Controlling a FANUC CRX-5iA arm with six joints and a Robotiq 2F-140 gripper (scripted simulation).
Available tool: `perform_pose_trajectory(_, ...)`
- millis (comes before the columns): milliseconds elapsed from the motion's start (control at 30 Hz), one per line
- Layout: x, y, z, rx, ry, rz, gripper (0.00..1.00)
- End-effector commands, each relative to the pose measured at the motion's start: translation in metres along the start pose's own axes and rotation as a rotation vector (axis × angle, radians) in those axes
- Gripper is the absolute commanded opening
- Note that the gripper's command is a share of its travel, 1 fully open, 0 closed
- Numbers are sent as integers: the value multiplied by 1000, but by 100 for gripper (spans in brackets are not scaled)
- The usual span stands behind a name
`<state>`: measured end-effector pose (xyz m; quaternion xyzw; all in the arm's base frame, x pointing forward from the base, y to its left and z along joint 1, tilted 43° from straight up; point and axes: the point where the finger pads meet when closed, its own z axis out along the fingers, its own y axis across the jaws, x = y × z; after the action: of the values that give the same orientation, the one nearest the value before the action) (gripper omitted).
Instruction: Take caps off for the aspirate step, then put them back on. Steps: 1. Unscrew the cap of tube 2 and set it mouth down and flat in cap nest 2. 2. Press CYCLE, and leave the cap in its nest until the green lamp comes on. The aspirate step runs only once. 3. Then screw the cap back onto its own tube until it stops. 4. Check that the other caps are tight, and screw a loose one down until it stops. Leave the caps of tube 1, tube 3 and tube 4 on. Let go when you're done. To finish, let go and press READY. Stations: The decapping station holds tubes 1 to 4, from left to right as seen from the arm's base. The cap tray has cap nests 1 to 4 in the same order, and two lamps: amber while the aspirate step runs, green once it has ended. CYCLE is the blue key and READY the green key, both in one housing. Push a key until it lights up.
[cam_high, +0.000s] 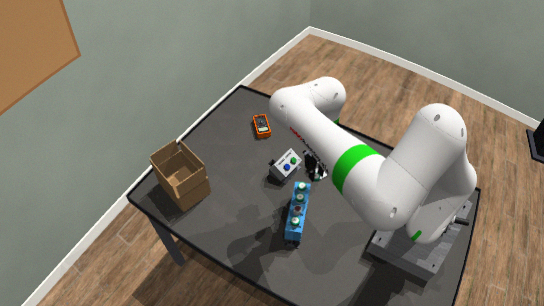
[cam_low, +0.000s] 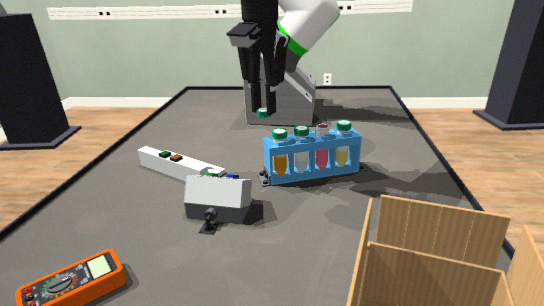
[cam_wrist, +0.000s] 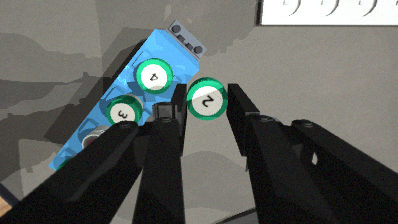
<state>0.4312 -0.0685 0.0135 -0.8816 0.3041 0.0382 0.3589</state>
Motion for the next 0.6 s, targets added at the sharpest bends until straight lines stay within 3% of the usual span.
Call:
perform_pose_trajectory(0, 15, 25, -1, 3, -2, -3, 30)
perform_pose_trajectory(367, 60, 105, 0, 2, -2, -3, 30)
perform_pose_trajectory(433, 60, 105, 0, 2, -2, -3, 30)
perform_pose_trajectory(567, 76, 134, 0, 2, -2, -3, 30)
